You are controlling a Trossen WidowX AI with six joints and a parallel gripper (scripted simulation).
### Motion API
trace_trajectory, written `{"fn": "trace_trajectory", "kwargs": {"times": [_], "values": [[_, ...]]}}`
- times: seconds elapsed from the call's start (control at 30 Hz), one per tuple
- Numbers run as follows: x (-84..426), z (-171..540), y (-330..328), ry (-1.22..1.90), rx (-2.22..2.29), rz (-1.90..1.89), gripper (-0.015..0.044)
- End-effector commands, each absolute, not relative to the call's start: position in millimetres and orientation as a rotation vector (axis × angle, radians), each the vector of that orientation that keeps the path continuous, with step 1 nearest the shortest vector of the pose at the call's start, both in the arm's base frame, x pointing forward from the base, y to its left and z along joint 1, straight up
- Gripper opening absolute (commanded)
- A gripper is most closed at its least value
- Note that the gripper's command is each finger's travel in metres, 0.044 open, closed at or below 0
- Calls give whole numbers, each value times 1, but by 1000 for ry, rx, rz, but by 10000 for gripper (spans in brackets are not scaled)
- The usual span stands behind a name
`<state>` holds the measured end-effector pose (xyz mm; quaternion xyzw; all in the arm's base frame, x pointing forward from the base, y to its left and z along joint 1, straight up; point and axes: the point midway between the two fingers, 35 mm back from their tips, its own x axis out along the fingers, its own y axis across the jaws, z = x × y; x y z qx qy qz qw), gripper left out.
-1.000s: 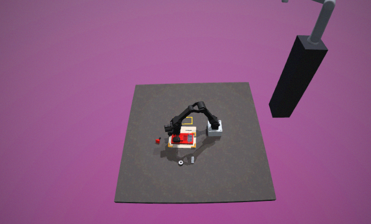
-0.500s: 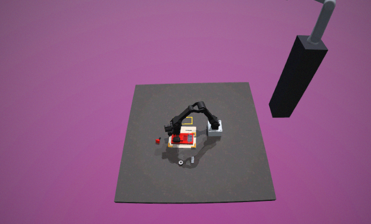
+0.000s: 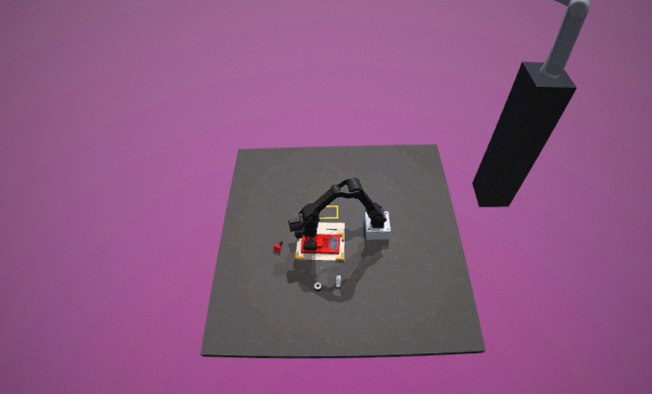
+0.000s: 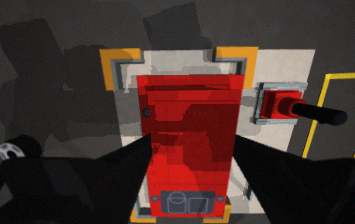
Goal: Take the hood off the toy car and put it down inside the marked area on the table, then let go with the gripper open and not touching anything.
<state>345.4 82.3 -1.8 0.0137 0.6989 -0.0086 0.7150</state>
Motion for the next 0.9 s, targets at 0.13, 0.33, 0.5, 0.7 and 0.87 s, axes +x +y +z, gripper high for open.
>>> {"fn": "trace_trajectory", "kwargs": {"times": [0.13, 0.33, 0.5, 0.7, 0.87], "values": [[346, 6, 83, 1542, 31, -18, 0], [346, 10, 82, 1542, 31, -18, 0], [346, 14, 82, 1542, 31, -18, 0], [346, 18, 82, 1542, 32, -17, 0], [346, 21, 82, 1542, 32, -17, 0]]}}
